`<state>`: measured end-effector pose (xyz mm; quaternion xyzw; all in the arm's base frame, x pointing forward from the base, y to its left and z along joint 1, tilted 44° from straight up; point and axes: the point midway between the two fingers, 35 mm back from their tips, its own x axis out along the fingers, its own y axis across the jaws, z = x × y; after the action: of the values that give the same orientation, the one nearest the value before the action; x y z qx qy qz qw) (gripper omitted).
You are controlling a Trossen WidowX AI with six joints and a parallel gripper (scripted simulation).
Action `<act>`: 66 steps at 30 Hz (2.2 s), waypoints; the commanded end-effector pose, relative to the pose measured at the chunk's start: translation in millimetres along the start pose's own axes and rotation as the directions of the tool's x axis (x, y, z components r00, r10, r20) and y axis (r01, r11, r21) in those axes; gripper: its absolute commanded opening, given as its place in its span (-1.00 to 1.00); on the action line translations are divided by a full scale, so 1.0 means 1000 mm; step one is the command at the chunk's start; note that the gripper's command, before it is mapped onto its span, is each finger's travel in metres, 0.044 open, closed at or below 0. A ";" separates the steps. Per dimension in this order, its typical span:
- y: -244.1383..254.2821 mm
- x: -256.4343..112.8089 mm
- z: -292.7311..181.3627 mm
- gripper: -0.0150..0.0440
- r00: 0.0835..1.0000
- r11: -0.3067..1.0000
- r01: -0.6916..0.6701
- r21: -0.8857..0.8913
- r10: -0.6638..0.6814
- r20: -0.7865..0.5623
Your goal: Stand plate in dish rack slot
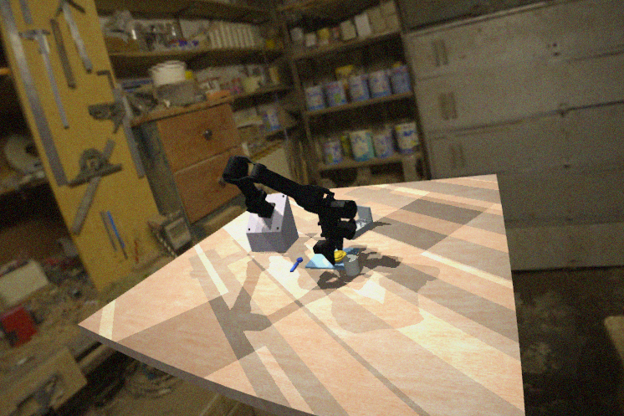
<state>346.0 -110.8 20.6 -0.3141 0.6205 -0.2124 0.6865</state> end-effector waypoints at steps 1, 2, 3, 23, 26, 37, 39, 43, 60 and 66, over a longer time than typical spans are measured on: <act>0.001 0.000 0.000 0.62 1.000 1.000 -0.003 -0.004 0.003 0.001; 0.001 0.000 0.000 0.60 1.000 1.000 -0.003 -0.004 0.003 0.001; 0.001 0.000 0.000 0.58 1.000 1.000 -0.003 -0.004 0.003 0.001; 0.006 -0.071 0.014 -0.49 1.000 1.000 -0.023 -0.002 0.023 0.002; 0.007 -0.089 0.015 -0.49 1.000 1.000 -0.024 -0.002 0.024 0.002; 0.009 -0.149 0.015 -0.49 1.000 1.000 -0.018 -0.003 0.018 0.001; 0.009 -0.159 0.014 -0.49 1.000 1.000 -0.015 -0.003 0.015 0.001; 0.010 -0.172 0.014 -0.49 1.000 1.000 -0.012 -0.004 0.012 0.001; 0.117 -0.173 -0.036 -0.49 1.000 0.920 -0.018 0.391 0.020 -0.001; 0.127 -0.173 -0.044 -0.49 1.000 0.900 -0.015 0.435 0.017 -0.001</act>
<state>273.8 85.1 62.1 -0.1674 0.5712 -0.3249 0.7350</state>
